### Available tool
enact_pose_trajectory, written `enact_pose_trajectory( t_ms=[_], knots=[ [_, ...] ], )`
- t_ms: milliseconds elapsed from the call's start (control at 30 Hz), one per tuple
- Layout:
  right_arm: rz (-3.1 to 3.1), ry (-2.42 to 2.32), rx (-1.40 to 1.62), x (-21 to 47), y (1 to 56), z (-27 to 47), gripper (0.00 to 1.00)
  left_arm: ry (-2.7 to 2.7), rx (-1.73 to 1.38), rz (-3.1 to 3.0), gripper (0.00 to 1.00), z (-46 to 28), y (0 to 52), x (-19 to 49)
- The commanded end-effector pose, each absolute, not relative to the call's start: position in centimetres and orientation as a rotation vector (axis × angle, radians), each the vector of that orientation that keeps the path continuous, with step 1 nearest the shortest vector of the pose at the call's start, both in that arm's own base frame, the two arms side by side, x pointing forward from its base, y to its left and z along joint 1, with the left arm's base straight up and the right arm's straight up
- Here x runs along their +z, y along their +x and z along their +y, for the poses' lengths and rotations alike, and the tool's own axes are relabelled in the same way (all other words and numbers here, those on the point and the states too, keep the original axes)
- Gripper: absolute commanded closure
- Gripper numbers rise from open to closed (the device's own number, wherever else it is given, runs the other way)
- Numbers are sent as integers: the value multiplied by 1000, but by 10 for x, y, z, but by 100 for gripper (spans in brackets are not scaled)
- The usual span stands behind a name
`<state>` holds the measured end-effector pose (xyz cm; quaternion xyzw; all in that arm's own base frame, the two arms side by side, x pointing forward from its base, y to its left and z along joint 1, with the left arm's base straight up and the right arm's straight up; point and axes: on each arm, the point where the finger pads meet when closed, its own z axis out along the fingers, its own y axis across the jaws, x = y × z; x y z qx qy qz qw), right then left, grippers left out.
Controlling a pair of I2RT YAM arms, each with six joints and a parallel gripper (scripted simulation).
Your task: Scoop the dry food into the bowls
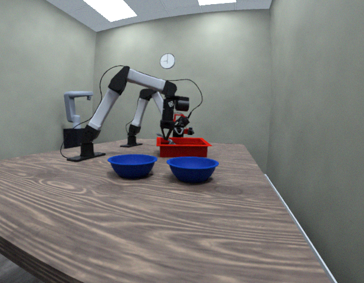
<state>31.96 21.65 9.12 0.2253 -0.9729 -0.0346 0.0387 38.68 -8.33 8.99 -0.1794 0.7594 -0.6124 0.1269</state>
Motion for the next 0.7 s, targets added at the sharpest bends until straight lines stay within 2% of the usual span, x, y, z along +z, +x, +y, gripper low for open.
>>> enact_pose_trajectory(
  t_ms=[0,167,200,667],
  knots=[
    [-2977,722,-190,103,323,219,100,-365,-1755,2145,73,-89,401,129],
    [-2962,721,-219,100,325,215,100,-364,-1749,2143,73,-91,402,132],
    [-2994,712,-195,108,324,217,100,-356,-1773,2147,100,-92,397,132],
    [-2969,716,-199,103,318,219,100,-353,-1764,2140,100,-89,399,134]
  ],
)
